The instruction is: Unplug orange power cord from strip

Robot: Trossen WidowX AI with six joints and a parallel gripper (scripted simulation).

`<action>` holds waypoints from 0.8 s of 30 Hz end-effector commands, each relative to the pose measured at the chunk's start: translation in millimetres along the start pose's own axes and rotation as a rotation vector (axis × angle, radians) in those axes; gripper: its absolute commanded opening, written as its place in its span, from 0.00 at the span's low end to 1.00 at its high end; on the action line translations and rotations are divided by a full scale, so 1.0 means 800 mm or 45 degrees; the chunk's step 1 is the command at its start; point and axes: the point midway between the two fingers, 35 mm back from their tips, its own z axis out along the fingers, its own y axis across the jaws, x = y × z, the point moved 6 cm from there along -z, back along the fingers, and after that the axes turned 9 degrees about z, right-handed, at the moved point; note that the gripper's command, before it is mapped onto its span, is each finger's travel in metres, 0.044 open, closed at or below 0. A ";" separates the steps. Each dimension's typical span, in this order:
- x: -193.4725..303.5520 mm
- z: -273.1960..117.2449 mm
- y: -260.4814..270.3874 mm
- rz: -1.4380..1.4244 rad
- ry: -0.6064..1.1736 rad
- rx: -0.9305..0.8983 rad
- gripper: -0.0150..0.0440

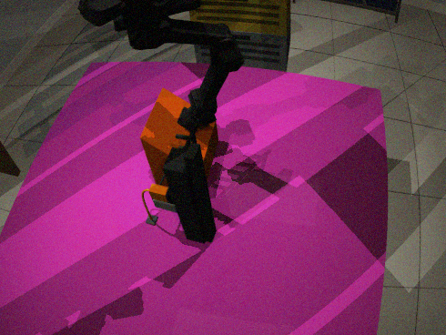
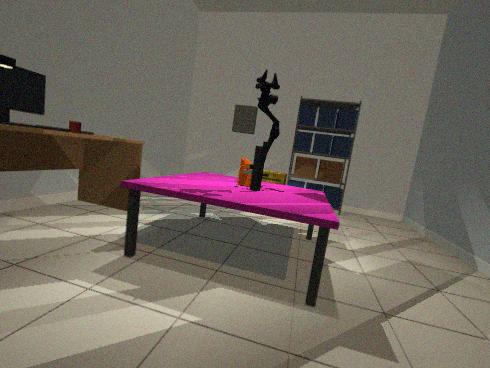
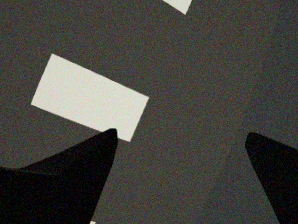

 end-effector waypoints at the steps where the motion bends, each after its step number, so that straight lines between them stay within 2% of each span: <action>1: -0.002 -0.001 0.001 0.016 -0.011 -0.006 0.89; 4: -0.037 -0.010 0.017 0.245 -0.158 -0.107 0.75; 9: -0.109 -0.044 0.046 0.736 -0.422 -0.401 0.53; 17: -0.208 -0.131 0.075 1.451 -0.648 -1.064 0.53; 24: -0.271 -0.230 0.080 1.925 -0.586 -1.810 0.53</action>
